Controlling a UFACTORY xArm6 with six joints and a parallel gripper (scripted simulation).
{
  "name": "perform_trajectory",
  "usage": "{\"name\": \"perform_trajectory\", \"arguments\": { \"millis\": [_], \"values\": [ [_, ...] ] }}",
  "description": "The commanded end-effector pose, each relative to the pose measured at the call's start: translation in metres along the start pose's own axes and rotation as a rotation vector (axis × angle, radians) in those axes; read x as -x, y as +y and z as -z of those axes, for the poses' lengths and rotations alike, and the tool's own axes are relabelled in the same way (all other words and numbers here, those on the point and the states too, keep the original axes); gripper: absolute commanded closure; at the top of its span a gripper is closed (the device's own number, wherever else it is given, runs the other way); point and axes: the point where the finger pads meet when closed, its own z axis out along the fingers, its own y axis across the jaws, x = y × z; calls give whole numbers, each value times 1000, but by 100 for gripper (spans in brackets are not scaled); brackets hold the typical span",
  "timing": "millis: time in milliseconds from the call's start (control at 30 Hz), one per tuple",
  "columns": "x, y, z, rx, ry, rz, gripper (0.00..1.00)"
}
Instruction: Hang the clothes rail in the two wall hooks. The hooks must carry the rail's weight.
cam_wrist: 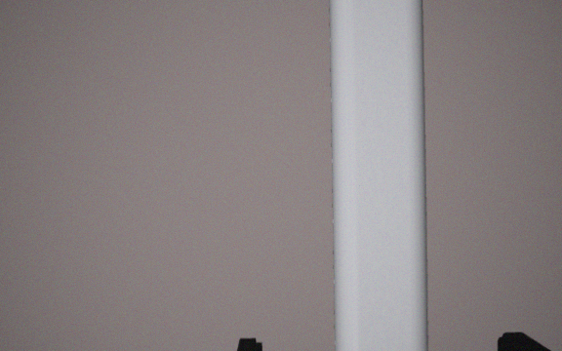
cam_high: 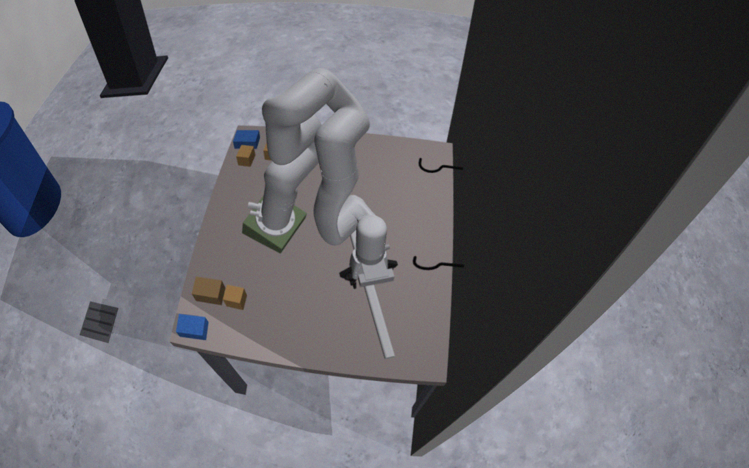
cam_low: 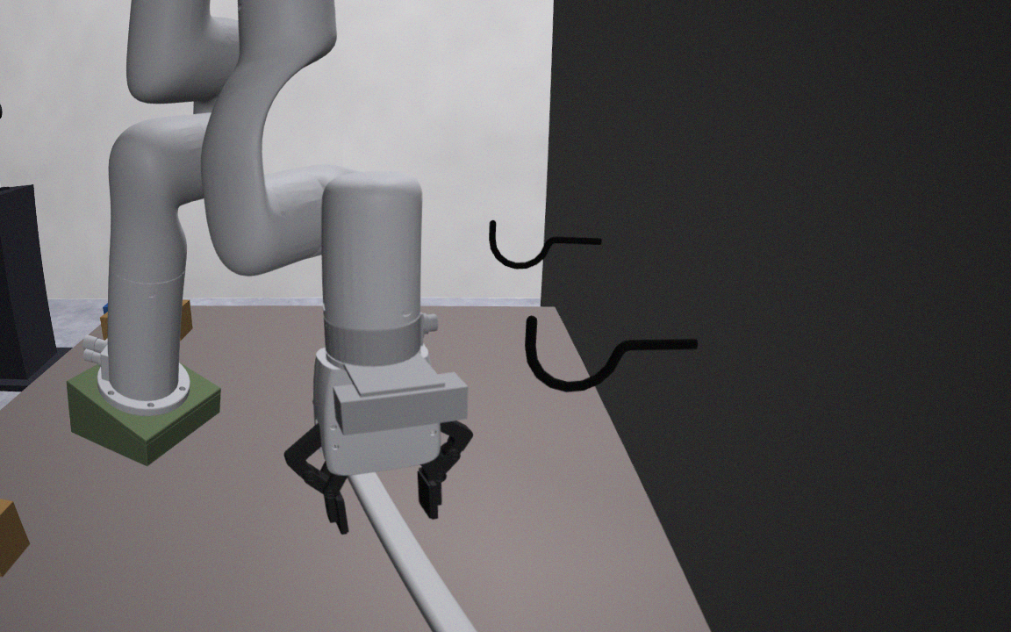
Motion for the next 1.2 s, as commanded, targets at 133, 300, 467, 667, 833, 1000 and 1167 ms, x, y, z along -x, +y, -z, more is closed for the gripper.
{"name": "perform_trajectory", "arguments": {
  "millis": [133, 300, 467, 667, 833, 1000, 1167],
  "values": [
    [-1, -1, 5, -2, 2, 0, 100],
    [-1, -1, 8, -2, 2, 0, 100],
    [-1, -1, 10, -2, 2, 0, 100],
    [-1, -1, 11, -2, 2, 0, 100],
    [-1, -1, 11, -2, 2, 0, 100],
    [-1, -1, 11, -2, 2, 0, 100],
    [-1, -1, 11, -2, 2, 0, 100]
  ]
}}
